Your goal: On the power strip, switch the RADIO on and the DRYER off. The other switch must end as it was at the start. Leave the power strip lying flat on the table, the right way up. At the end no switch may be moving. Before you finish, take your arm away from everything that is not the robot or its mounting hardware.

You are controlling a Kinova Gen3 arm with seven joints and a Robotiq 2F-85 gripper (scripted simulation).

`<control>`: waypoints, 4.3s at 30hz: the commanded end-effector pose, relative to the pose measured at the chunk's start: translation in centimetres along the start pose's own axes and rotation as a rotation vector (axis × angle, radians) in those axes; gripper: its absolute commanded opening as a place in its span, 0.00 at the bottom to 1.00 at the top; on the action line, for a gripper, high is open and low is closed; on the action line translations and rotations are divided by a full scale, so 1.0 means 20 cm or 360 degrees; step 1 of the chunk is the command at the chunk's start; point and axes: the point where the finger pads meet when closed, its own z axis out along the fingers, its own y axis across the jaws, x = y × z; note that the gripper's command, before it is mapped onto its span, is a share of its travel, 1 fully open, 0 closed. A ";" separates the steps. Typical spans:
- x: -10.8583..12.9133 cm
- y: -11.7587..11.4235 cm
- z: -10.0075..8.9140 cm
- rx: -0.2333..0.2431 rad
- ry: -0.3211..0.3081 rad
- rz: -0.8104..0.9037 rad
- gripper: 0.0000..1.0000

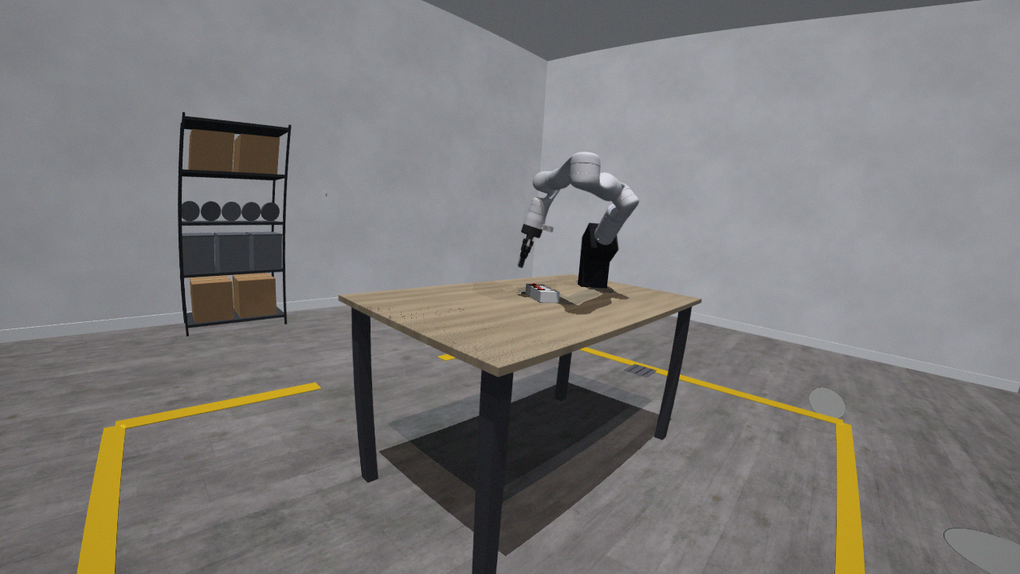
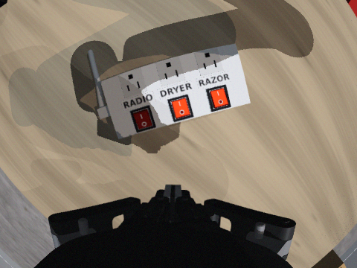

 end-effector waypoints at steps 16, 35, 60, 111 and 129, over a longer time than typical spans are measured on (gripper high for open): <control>0.00 0.00 0.00 0.0000 -0.0003 0.0000 0.00; 0.00 0.00 0.01 -0.0004 -0.0003 0.0000 0.00; 0.01 0.02 0.13 -0.0021 -0.0003 0.0000 0.00; 0.08 0.01 0.38 -0.0010 -0.0004 0.0001 0.00; 0.10 0.00 0.43 0.0001 -0.0003 0.0000 0.00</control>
